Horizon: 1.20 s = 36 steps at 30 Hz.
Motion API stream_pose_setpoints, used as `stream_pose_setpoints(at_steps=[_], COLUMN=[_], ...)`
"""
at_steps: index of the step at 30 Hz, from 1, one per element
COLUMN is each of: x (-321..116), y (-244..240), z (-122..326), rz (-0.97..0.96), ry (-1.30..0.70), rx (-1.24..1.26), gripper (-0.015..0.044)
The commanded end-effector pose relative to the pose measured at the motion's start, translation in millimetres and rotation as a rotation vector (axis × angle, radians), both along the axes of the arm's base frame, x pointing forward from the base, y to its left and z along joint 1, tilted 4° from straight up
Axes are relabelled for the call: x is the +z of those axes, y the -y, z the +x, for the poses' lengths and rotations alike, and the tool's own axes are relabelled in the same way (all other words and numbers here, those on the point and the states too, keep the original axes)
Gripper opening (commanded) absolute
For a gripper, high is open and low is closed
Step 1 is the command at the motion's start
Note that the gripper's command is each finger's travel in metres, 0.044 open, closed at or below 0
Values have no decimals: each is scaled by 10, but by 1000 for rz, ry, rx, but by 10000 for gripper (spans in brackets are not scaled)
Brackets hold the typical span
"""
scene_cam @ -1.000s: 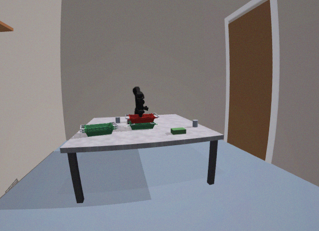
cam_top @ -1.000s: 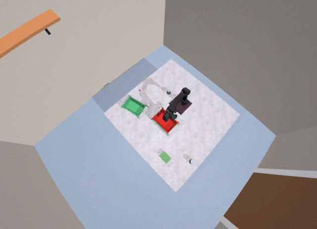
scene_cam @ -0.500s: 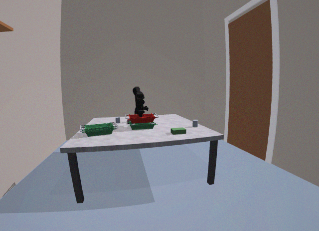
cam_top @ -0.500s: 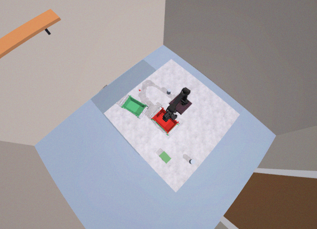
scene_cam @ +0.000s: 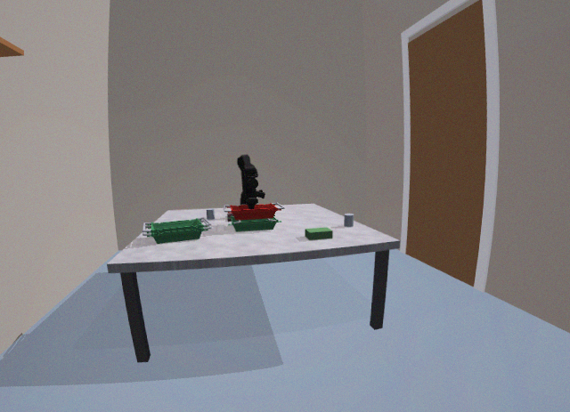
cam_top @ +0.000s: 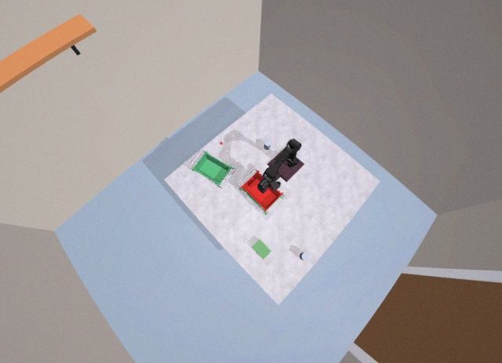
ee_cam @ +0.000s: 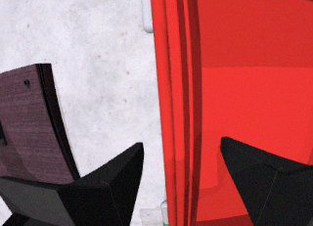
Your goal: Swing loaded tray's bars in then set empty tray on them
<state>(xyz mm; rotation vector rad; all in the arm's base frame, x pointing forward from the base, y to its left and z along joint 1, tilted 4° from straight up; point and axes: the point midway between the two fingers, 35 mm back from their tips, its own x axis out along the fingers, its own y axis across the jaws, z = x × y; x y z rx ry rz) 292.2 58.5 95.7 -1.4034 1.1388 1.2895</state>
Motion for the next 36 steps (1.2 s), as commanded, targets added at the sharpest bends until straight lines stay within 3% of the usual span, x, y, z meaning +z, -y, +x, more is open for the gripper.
stream_pose_setpoints(at_steps=[1, 8, 18, 36], x=[-2, -2, 79, 934], y=[0, 0, -8, -62], z=[-6, -6, 13, -2], rz=[0, 0, 0, 0], ry=[-2, -2, 0, -2], rx=[2, 2, 0, 2], gripper=[337, 440, 440, 440])
